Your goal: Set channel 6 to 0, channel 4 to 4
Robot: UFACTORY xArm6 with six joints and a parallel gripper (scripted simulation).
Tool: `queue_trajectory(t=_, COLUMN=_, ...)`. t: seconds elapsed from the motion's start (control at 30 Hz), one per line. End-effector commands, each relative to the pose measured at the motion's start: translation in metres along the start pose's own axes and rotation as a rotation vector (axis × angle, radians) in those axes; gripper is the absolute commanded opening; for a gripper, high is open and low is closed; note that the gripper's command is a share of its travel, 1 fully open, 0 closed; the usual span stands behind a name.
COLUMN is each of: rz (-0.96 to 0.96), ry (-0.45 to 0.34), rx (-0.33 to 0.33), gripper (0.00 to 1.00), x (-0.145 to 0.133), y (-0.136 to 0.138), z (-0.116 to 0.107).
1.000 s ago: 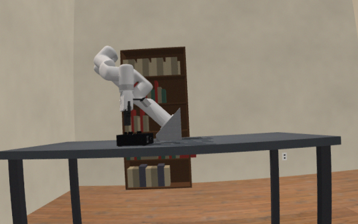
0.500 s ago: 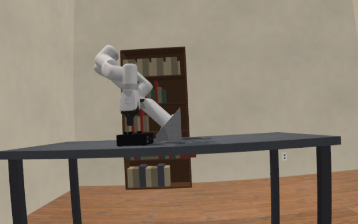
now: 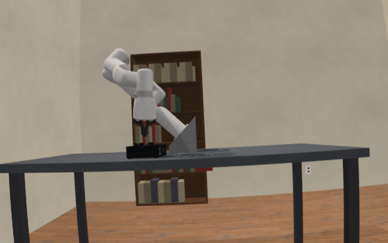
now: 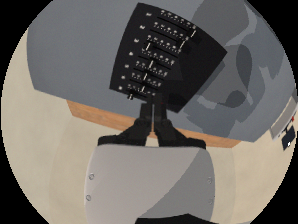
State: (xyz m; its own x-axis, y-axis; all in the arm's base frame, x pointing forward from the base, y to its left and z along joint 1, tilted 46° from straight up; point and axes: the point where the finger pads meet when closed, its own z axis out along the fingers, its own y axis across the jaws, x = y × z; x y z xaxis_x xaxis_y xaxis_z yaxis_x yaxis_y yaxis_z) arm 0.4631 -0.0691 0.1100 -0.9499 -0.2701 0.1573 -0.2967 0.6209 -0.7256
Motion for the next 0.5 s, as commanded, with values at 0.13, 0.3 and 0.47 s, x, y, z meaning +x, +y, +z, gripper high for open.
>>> queue_trajectory(t=0.13, rz=-0.453, ry=0.000, rx=-0.018, gripper=0.00, x=-0.0076, y=0.0041, z=-0.0004)
queue_trajectory(t=0.3, rz=-0.691, ry=-0.002, rx=-0.021, gripper=0.00, x=-0.0095, y=0.0056, z=-0.0002)
queue_trajectory(t=0.47, rz=-0.879, ry=-0.001, rx=-0.028, gripper=0.00, x=-0.0100, y=0.0060, z=-0.0001)
